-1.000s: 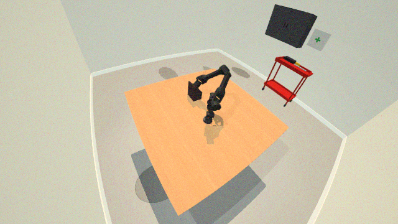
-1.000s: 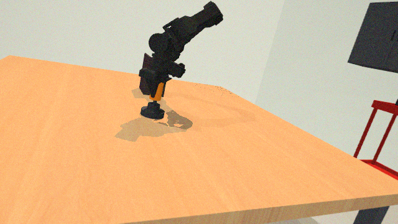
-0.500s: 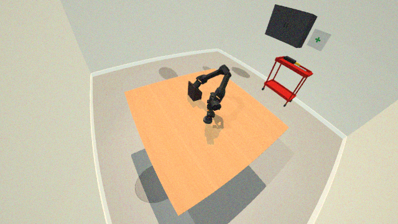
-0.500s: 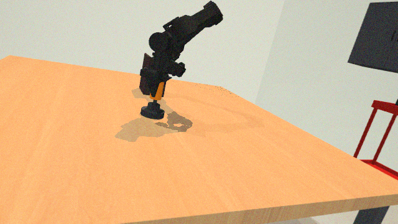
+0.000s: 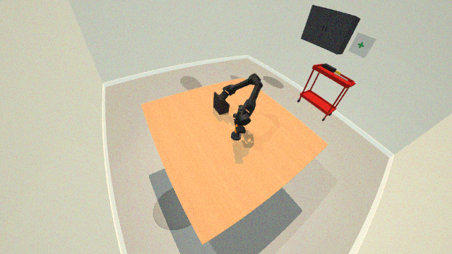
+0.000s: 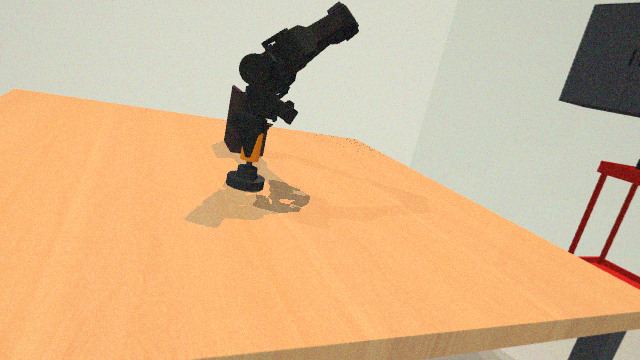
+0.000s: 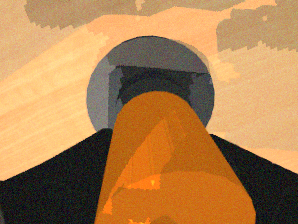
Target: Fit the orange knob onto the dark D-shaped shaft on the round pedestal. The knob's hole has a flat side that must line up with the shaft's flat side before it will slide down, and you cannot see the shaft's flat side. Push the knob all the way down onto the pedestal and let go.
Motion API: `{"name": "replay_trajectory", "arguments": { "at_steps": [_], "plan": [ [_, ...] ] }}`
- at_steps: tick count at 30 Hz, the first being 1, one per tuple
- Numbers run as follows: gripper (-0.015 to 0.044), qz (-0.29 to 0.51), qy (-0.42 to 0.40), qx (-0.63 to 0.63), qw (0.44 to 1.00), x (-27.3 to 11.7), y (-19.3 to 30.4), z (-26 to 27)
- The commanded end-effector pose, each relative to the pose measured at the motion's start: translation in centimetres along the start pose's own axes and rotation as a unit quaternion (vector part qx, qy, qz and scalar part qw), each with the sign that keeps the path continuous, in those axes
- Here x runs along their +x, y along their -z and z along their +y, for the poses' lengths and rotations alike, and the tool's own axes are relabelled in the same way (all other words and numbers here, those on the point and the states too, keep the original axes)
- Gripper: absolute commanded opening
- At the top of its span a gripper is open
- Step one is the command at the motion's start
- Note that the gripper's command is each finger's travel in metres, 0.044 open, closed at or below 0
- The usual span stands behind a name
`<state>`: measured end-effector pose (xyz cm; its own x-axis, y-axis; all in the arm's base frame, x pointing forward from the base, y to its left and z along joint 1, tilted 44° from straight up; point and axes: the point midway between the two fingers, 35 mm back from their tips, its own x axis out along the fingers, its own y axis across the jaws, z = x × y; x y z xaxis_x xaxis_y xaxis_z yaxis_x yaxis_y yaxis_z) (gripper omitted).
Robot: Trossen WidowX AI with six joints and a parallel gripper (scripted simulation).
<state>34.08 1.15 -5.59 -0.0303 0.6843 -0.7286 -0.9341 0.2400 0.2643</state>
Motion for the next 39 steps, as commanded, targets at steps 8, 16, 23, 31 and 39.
{"name": "replay_trajectory", "arguments": {
  "at_steps": [8, 16, 23, 31, 39],
  "plan": [
    [0.0, -0.002, 0.0, -0.004, 1.0, 0.07, -0.09, -0.06],
    [0.0, -0.002, 0.0, -0.008, 1.0, -0.36, -0.12, -0.13],
    [0.0, -0.002, 0.001, -0.108, 0.994, -0.19, -0.11, -0.12],
    [0.0, -0.002, 0.0, -0.108, 0.994, 0.01, -0.03, 0.0],
    [0.0, -0.002, 0.001, -0.108, 0.994, 0.03, -0.07, -0.08]
  ]
}}
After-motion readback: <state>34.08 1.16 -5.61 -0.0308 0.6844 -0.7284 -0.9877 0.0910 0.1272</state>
